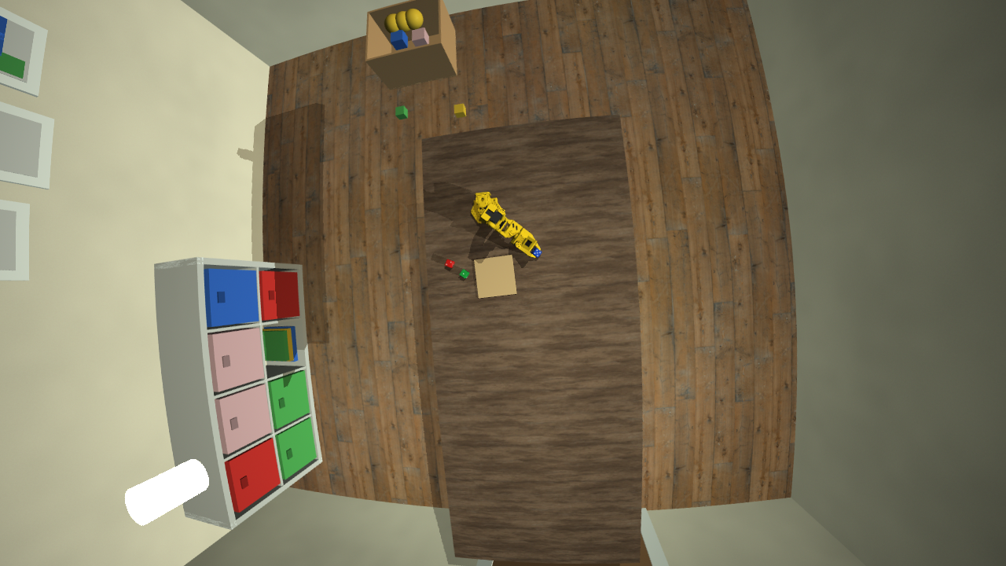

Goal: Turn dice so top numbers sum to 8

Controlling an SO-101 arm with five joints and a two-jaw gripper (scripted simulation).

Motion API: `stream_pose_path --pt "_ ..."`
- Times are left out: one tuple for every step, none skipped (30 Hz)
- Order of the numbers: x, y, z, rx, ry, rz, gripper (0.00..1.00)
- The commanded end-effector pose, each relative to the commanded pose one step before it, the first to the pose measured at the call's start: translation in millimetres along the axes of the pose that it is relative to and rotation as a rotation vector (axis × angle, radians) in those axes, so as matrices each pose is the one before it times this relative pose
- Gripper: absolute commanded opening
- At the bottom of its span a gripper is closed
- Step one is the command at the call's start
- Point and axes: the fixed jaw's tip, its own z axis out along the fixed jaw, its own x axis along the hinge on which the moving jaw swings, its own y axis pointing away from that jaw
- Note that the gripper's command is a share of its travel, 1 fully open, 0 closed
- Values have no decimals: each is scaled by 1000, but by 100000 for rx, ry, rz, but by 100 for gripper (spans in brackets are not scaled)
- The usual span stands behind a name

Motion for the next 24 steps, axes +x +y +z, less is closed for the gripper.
stream_pose_path --pt "-6636 2545 1870 -1030 -3550 545 14" --pt "0 0 0 0 0 0 14" --pt "0 3 1 1 1 1 14" --pt "0 0 0 0 0 0 14" --pt "0 0 0 0 0 0 14" --pt "0 0 0 0 0 0 14" --pt "0 0 0 0 0 0 15" --pt "0 0 0 0 0 0 15" --pt "0 0 0 0 0 0 16" --pt "0 0 0 0 0 0 16" --pt "0 0 0 0 0 0 17" --pt "0 0 0 0 0 0 18" --pt "0 0 0 0 0 0 19" --pt "0 0 0 0 0 0 20" --pt "0 0 0 0 0 0 21" --pt "0 0 0 0 0 0 22" --pt "0 0 0 0 0 0 23" --pt "0 0 0 0 0 0 23" --pt "0 0 0 0 0 0 23" --pt "-2 -1 0 -3 -1 -2 25" --pt "0 0 0 0 0 0 26" --pt "0 0 0 0 0 0 27" --pt "0 0 0 0 0 0 28" --pt "0 0 0 0 0 0 29"
